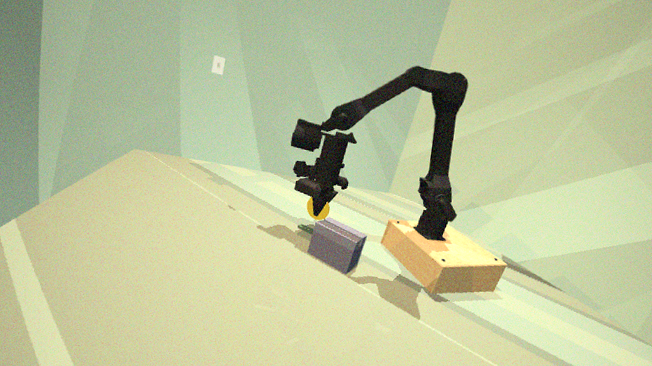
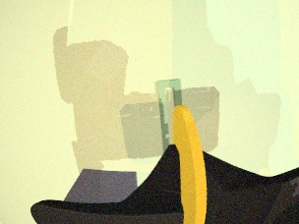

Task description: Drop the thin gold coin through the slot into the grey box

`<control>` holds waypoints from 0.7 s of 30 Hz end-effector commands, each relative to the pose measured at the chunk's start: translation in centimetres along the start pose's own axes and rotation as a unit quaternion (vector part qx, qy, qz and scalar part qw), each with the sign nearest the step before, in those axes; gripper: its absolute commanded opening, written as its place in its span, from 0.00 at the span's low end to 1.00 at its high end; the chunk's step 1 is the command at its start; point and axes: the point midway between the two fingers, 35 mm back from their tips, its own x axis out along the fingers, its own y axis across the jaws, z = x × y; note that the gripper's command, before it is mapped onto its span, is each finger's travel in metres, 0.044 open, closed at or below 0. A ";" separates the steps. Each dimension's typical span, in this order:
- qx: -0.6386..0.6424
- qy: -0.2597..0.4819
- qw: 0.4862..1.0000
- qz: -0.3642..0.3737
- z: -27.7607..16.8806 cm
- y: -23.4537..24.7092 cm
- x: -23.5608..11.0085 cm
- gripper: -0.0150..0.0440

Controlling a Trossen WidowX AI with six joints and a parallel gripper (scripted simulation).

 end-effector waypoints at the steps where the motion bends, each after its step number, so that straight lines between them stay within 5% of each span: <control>1: -0.001 -0.001 1.000 0.000 0.1 0.0 -1.0 0.25; 21: 0.001 -0.001 1.000 0.000 -0.3 -0.2 -5.5 0.25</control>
